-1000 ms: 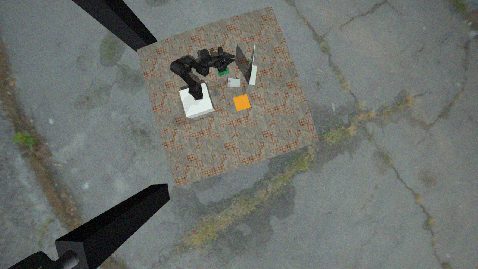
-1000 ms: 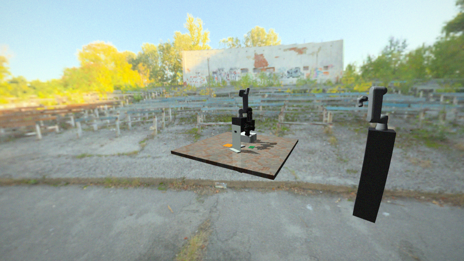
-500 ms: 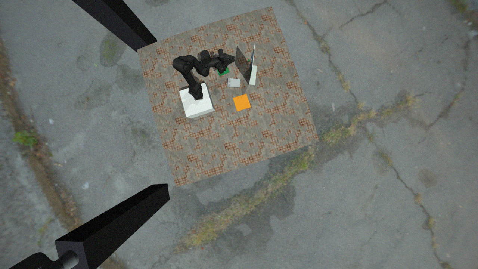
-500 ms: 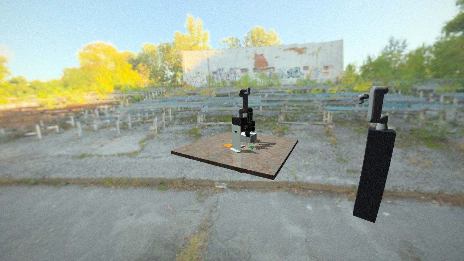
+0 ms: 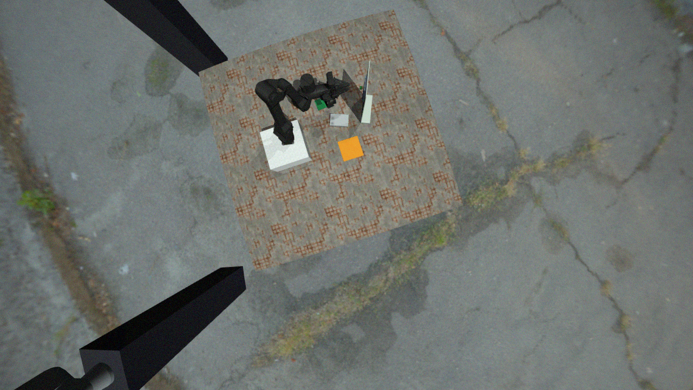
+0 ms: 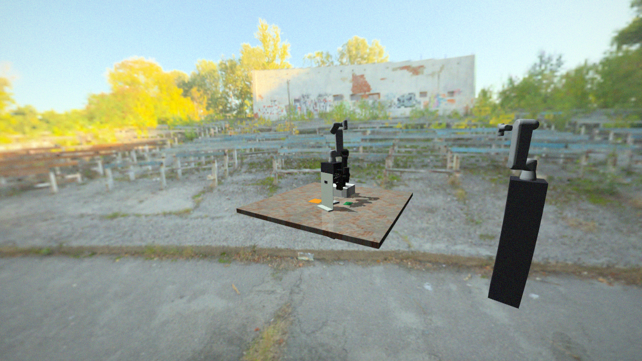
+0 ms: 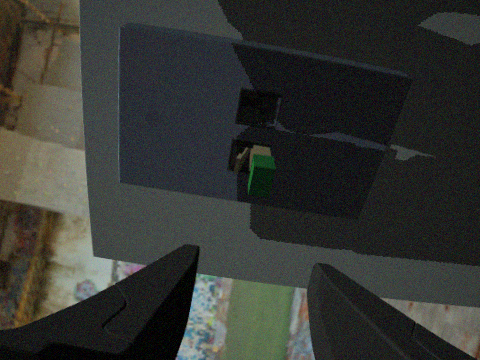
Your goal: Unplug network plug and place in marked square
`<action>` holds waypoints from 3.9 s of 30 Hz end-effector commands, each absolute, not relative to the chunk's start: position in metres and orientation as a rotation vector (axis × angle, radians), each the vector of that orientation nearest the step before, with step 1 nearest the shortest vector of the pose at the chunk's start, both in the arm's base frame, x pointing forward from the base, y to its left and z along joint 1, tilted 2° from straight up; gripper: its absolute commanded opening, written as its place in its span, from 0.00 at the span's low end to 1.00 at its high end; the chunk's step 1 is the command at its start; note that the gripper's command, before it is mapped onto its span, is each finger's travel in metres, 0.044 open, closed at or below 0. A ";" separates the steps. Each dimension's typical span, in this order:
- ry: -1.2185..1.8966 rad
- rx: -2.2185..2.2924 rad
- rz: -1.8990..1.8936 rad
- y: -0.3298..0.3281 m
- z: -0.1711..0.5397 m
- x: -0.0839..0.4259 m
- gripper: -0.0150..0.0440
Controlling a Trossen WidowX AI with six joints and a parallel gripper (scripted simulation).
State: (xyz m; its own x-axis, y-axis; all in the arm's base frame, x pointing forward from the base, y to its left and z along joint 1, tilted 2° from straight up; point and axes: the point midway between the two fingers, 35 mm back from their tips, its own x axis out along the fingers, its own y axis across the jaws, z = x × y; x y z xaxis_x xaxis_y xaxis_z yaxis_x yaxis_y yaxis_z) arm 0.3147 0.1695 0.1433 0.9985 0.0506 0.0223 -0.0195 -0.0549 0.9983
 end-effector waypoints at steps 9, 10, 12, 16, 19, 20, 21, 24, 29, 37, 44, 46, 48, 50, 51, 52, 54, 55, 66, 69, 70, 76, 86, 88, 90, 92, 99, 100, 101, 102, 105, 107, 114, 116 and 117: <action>0.023 1.629 0.058 0.167 0.144 0.334 0.52; 0.023 1.629 0.058 0.167 0.144 0.336 0.52; 0.023 1.629 0.059 0.167 0.144 0.339 0.52; 0.022 1.629 0.059 0.165 0.144 0.345 0.52; 0.022 1.629 0.059 0.164 0.145 0.350 0.52; 0.022 1.629 0.060 0.164 0.145 0.351 0.52; 0.022 1.629 0.060 0.164 0.145 0.353 0.52; 0.021 1.629 0.060 0.162 0.145 0.357 0.52; 0.021 1.629 0.061 0.160 0.145 0.365 0.52; 0.020 1.629 0.062 0.157 0.145 0.374 0.47; 0.020 1.629 0.062 0.157 0.145 0.374 0.36; 0.020 1.629 0.062 0.157 0.145 0.374 0.34; 0.020 1.629 0.062 0.157 0.145 0.374 0.32; 0.020 1.629 0.062 0.157 0.145 0.374 0.29; 0.020 1.629 0.062 0.157 0.145 0.374 0.28; 0.020 1.629 0.062 0.157 0.145 0.374 0.27; 0.020 1.629 0.062 0.157 0.145 0.374 0.25; 0.020 1.629 0.062 0.157 0.145 0.374 0.25; 0.021 1.629 0.061 0.158 0.145 0.366 0.25; 0.021 1.629 0.061 0.158 0.145 0.364 0.25; 0.021 1.629 0.061 0.158 0.145 0.363 0.25; 0.021 1.629 0.060 0.159 0.144 0.359 0.25; 0.022 1.629 0.060 0.161 0.144 0.352 0.25; 0.022 1.629 0.060 0.162 0.144 0.350 0.25; 0.022 1.629 0.059 0.162 0.144 0.349 0.25; 0.022 1.629 0.059 0.162 0.144 0.347 0.25; 0.023 1.629 0.059 0.164 0.144 0.342 0.25; 0.023 1.629 0.059 0.164 0.144 0.342 0.25; 0.023 1.629 0.059 0.164 0.144 0.341 0.25; 0.023 1.629 0.059 0.164 0.144 0.340 0.25; 0.023 1.629 0.059 0.165 0.144 0.338 0.25; 0.023 1.629 0.058 0.165 0.144 0.337 0.25; 0.023 1.629 0.058 0.166 0.144 0.332 0.25; 0.024 1.630 0.058 0.167 0.144 0.331 0.25; 0.024 1.630 0.058 0.167 0.144 0.330 0.25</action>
